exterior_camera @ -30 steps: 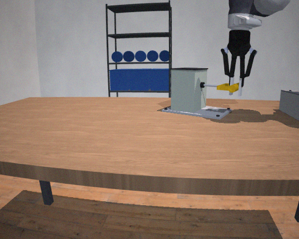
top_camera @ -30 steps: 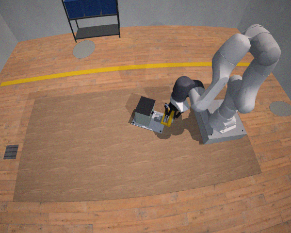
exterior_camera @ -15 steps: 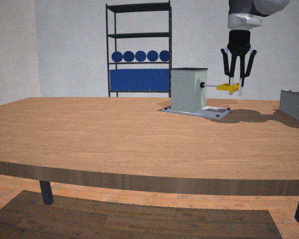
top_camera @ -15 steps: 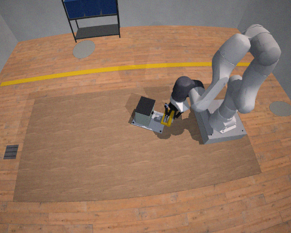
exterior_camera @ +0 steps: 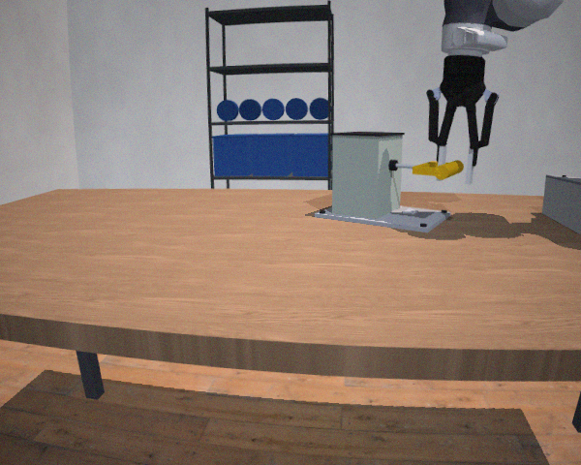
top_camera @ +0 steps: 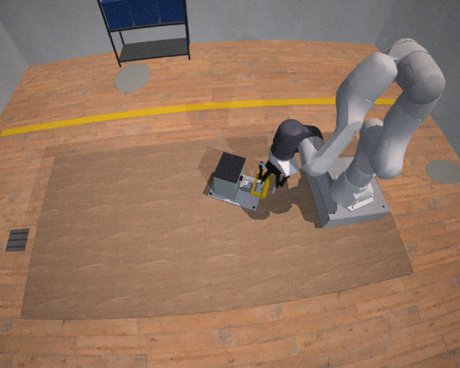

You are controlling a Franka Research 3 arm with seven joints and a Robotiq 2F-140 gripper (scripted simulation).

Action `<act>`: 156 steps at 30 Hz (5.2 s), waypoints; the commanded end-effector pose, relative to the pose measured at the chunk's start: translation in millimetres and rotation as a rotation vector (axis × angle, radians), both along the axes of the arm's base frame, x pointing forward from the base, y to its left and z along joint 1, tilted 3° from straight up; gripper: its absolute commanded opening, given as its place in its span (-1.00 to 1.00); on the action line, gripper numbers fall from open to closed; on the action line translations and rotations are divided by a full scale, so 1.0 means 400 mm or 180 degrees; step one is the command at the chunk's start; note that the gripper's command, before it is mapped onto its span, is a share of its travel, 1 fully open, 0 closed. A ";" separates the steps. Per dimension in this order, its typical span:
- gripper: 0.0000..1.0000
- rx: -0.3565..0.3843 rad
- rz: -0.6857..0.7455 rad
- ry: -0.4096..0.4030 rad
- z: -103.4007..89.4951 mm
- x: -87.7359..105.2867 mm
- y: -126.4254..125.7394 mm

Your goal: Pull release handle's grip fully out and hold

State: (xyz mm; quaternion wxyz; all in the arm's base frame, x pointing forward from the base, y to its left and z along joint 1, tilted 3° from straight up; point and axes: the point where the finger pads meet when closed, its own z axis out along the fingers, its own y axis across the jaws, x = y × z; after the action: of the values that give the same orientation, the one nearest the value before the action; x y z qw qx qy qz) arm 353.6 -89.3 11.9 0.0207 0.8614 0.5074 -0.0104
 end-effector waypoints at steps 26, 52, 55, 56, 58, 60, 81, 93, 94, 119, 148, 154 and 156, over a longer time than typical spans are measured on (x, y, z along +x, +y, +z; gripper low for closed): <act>-0.36 0.0018 0.0001 0.0132 -0.017 -0.042 0.013; -0.36 0.0018 0.0001 0.0132 -0.017 -0.042 0.013; -0.36 0.0018 0.0001 0.0132 -0.017 -0.042 0.013; -0.36 0.0018 0.0001 0.0132 -0.016 -0.042 0.013; -0.36 0.0018 0.0001 0.0132 -0.014 -0.042 0.013; -0.36 0.0018 0.0001 0.0132 -0.010 -0.042 0.013; -0.36 0.0018 0.0001 0.0132 0.083 -0.038 0.017; -0.36 0.0018 0.0001 0.0132 0.149 -0.035 0.020; -0.36 0.0018 0.0001 0.0132 0.152 -0.035 0.020; -1.00 0.0018 0.0001 0.0132 0.158 -0.035 0.020; -1.00 0.0000 -0.0814 0.0096 0.164 -0.023 0.013; -1.00 -0.0010 -0.1250 0.0076 0.168 -0.016 0.010; -1.00 -0.0013 -0.1375 0.0070 0.169 -0.014 0.009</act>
State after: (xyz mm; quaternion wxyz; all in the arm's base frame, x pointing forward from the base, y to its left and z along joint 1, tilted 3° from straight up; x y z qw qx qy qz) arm 347.6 -86.1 79.3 0.0079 0.9199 0.3916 -0.0193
